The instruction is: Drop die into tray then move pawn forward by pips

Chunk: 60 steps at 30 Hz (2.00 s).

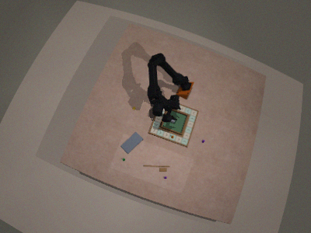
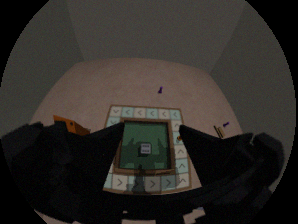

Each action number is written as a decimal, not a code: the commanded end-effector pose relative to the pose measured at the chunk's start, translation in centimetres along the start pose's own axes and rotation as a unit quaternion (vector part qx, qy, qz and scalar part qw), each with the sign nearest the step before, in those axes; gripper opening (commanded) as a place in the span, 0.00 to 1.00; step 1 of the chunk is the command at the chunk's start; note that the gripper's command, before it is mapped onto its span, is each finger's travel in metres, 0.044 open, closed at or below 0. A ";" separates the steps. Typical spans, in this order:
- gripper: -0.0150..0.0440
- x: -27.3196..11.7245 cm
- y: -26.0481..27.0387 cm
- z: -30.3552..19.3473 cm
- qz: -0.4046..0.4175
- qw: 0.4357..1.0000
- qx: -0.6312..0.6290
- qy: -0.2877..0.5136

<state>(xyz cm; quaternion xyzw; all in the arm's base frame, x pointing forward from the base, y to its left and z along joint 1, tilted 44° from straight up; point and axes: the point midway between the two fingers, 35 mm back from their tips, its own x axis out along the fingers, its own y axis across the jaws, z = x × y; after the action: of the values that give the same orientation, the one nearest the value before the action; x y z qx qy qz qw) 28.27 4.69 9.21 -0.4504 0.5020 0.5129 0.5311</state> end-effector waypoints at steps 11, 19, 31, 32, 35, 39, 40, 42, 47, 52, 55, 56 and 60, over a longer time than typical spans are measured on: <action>1.00 4.4 0.1 -1.5 0.004 0.912 0.004 0.410; 0.78 5.4 -2.9 -1.6 -0.049 0.908 0.175 0.379; 0.59 7.6 -11.2 -2.5 -0.241 0.735 0.540 0.332; 0.59 7.6 -11.2 -2.5 -0.241 0.735 0.540 0.332; 0.59 7.7 -11.3 -2.4 -0.241 0.735 0.540 0.332; 0.59 7.7 -11.3 -2.4 -0.241 0.735 0.540 0.332; 0.59 7.7 -11.3 -2.4 -0.241 0.735 0.540 0.332; 0.59 8.0 -11.3 -2.8 -0.241 0.735 0.540 0.332; 0.59 8.7 -11.3 -3.6 -0.241 0.735 0.540 0.332; 0.59 9.2 -11.4 -4.1 -0.241 0.735 0.540 0.332; 0.59 9.6 -11.4 -4.5 -0.241 0.735 0.540 0.332; 0.59 9.7 -11.4 -4.6 -0.241 0.735 0.540 0.332; 0.59 10.1 -11.4 -5.1 -0.241 0.735 0.540 0.332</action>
<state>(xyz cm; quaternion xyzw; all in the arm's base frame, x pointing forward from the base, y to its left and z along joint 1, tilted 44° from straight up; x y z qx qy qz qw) 39.07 0.20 -1.34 -0.3312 0.7133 -0.1725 0.5931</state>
